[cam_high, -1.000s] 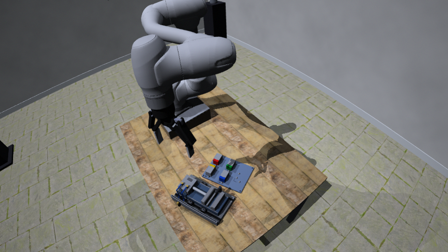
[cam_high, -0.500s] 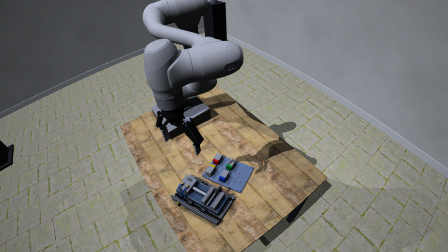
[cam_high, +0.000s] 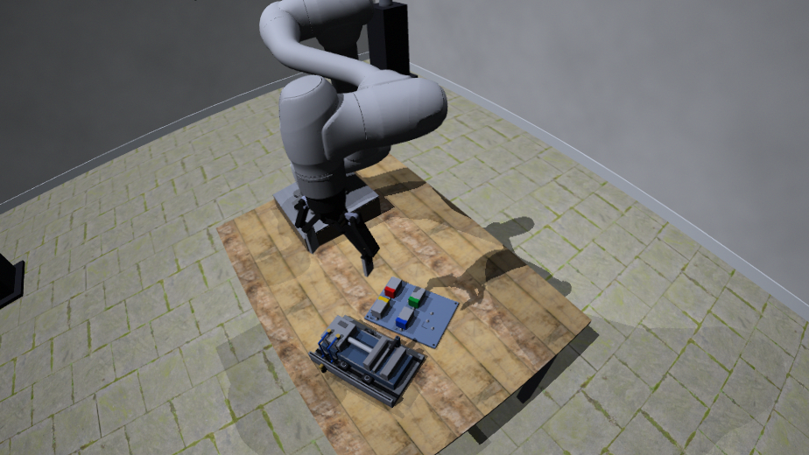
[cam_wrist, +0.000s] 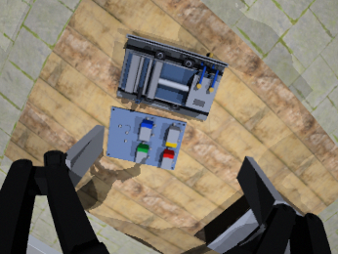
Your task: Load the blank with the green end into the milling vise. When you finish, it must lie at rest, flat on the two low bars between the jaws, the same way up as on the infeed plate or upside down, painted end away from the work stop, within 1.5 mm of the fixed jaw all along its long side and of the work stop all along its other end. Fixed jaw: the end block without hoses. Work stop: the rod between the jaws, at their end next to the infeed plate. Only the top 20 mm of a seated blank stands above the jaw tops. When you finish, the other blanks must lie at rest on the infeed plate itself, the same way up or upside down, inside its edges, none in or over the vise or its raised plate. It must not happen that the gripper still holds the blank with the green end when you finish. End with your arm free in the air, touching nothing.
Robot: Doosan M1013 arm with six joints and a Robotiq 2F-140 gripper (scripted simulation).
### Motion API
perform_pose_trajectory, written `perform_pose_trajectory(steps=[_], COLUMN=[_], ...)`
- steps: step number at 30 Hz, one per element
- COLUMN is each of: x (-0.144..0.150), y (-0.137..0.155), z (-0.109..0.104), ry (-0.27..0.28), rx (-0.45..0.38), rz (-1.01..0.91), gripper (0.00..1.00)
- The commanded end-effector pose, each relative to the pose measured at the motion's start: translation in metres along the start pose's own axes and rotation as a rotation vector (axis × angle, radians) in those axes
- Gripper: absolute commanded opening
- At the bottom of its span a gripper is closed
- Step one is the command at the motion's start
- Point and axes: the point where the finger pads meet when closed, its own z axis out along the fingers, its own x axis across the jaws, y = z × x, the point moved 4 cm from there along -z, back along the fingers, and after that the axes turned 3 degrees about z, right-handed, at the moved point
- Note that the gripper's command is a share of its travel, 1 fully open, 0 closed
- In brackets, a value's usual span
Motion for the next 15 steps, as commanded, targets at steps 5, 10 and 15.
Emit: perform_pose_trajectory(steps=[5,10,15], x=[-0.001,-0.002,-0.002], y=[0.019,0.033,0.039], z=[0.013,0.022,0.027], ry=[0.000,0.000,0.000], rx=[0.000,0.000,0.000], rz=[0.000,0.000,0.000], gripper=[1.00,1.00,1.00])
